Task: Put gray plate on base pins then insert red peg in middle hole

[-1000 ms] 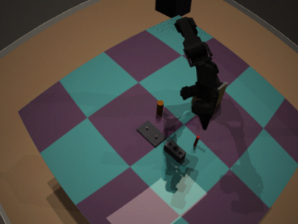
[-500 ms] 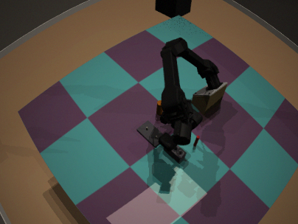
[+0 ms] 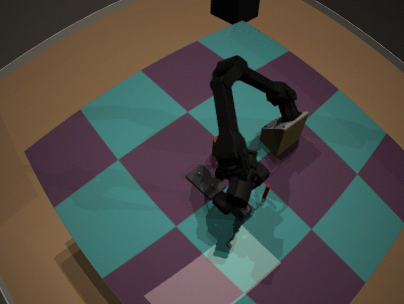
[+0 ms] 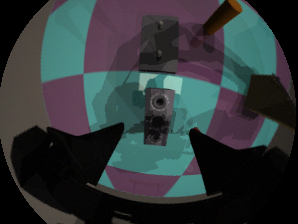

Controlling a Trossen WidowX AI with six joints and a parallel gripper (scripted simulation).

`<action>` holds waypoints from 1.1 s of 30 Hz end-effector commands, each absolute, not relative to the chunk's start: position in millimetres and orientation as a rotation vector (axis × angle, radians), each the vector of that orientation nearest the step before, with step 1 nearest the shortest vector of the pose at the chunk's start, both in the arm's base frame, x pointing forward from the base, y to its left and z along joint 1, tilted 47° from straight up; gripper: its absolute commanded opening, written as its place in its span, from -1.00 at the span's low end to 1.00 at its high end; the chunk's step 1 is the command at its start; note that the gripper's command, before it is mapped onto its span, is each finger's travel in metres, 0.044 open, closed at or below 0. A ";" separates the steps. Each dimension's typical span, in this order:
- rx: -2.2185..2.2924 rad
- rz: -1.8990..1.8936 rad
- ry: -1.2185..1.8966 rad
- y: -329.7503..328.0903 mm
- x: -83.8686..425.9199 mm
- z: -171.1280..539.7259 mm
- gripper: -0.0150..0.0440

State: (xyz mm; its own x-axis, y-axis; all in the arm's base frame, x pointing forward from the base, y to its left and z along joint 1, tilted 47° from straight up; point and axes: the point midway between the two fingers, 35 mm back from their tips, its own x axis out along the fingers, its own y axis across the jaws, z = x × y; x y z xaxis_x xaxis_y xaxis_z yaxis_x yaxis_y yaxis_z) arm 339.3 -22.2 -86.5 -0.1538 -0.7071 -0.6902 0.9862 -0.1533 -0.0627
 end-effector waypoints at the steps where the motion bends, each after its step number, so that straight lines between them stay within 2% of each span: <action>1: 0.607 -1.648 0.615 -26.3 337.9 -90.0 1.00; 33: 0.605 -1.648 0.613 -63.9 329.8 -124.9 1.00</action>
